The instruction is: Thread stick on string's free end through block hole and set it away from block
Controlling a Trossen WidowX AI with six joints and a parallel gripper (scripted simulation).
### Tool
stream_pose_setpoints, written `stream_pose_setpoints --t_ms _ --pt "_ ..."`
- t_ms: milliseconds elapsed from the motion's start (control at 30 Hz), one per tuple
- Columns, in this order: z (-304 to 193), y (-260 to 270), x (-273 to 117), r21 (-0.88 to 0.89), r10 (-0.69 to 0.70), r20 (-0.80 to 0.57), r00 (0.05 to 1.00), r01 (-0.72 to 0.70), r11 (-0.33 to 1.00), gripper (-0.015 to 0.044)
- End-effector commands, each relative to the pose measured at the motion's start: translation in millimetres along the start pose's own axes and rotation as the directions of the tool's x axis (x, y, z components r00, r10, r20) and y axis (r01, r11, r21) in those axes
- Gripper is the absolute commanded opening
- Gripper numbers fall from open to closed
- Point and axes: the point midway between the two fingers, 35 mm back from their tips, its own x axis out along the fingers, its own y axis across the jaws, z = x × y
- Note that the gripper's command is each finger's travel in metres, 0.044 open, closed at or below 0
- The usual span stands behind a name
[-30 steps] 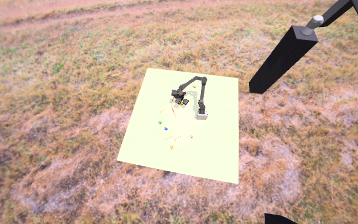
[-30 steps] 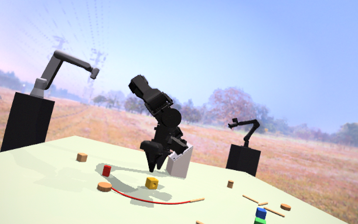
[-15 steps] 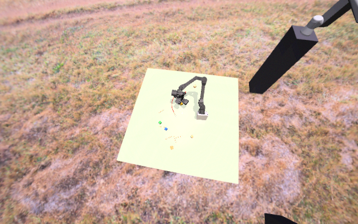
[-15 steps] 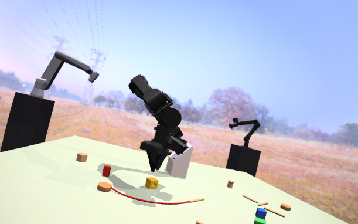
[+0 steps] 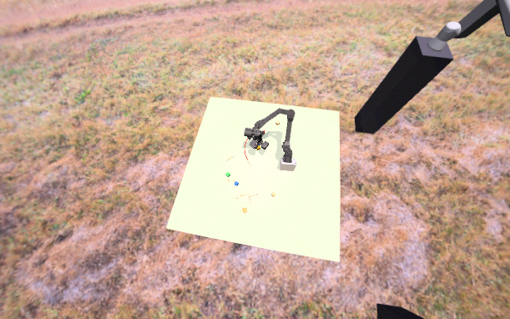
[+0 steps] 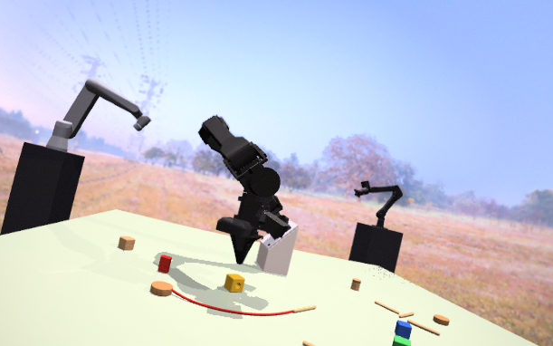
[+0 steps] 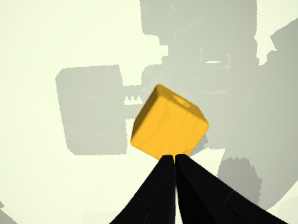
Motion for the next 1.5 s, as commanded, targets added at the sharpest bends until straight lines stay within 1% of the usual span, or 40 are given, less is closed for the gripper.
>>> stream_pose_setpoints --t_ms 0,267,567,600,633,933,967,1467 --pt "0.0 0.0 0.0 0.000 0.000 0.000 1.000 0.000 1.000 0.0000" --pt "0.0 0.0 0.0 0.000 0.000 0.000 1.000 0.000 1.000 0.0000" --pt "0.0 0.0 0.0 0.000 0.000 0.000 1.000 0.000 1.000 0.0236" --pt "0.0 0.0 0.0 0.000 0.000 0.000 1.000 0.000 1.000 0.0245" --pt "0.0 0.0 0.0 0.000 0.000 0.000 1.000 0.000 1.000 0.0245" --pt "0.0 0.0 0.0 0.000 0.000 0.000 1.000 0.000 1.000 0.0009" --pt "0.0 0.0 0.0 0.000 0.000 0.000 1.000 0.000 1.000 0.0000" --pt "0.0 0.0 0.0 0.000 0.000 0.000 1.000 0.000 1.000 0.0000"
